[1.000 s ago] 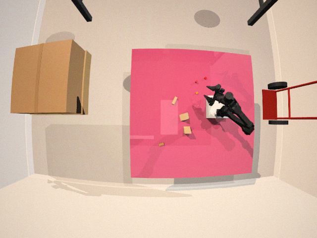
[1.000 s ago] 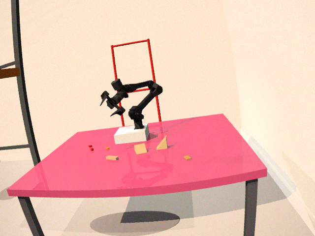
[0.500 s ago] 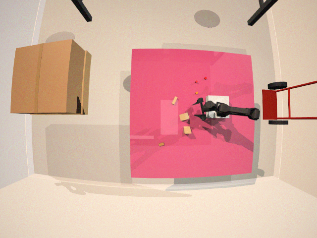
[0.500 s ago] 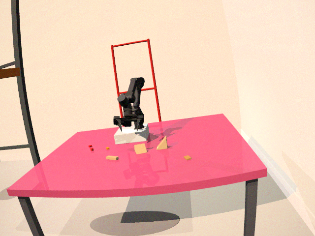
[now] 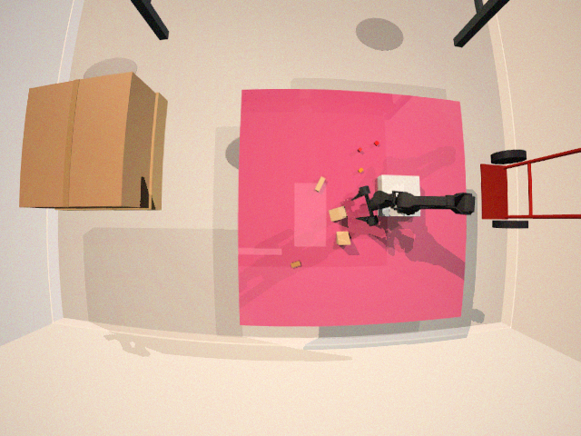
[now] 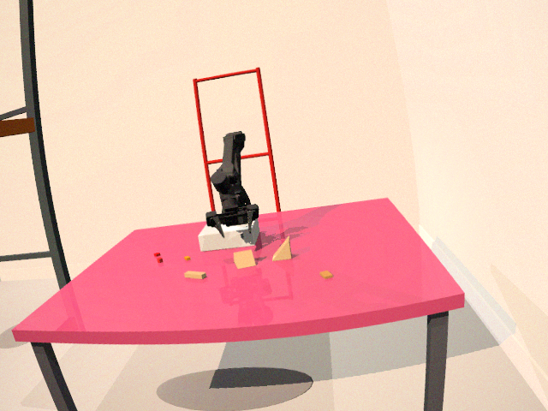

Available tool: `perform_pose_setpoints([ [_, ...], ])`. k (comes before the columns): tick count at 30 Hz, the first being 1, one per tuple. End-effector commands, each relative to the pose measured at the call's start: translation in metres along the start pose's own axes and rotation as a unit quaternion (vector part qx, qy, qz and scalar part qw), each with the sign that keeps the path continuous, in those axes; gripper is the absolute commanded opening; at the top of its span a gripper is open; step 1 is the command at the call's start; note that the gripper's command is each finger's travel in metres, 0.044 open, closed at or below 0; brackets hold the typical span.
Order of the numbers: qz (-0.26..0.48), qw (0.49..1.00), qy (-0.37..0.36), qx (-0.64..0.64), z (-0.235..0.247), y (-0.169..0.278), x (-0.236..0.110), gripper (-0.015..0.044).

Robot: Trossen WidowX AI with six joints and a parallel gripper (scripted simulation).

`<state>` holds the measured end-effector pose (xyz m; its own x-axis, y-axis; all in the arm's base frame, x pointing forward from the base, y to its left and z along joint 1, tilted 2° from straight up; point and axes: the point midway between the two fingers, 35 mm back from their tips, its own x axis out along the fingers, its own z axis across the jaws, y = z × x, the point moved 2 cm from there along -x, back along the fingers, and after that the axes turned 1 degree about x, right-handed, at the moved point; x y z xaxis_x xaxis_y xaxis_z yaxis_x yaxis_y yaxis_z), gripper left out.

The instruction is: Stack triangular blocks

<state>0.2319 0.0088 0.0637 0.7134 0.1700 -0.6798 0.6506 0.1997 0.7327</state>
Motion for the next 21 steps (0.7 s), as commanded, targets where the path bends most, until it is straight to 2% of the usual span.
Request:
perform_pose_setpoints([
  [1,-0.007,1.000,0.006,0.000,-0.001,-0.001,0.010,0.0440],
  [21,-0.005,1.000,0.004,0.003,0.002,0.001,0.071,0.0440],
])
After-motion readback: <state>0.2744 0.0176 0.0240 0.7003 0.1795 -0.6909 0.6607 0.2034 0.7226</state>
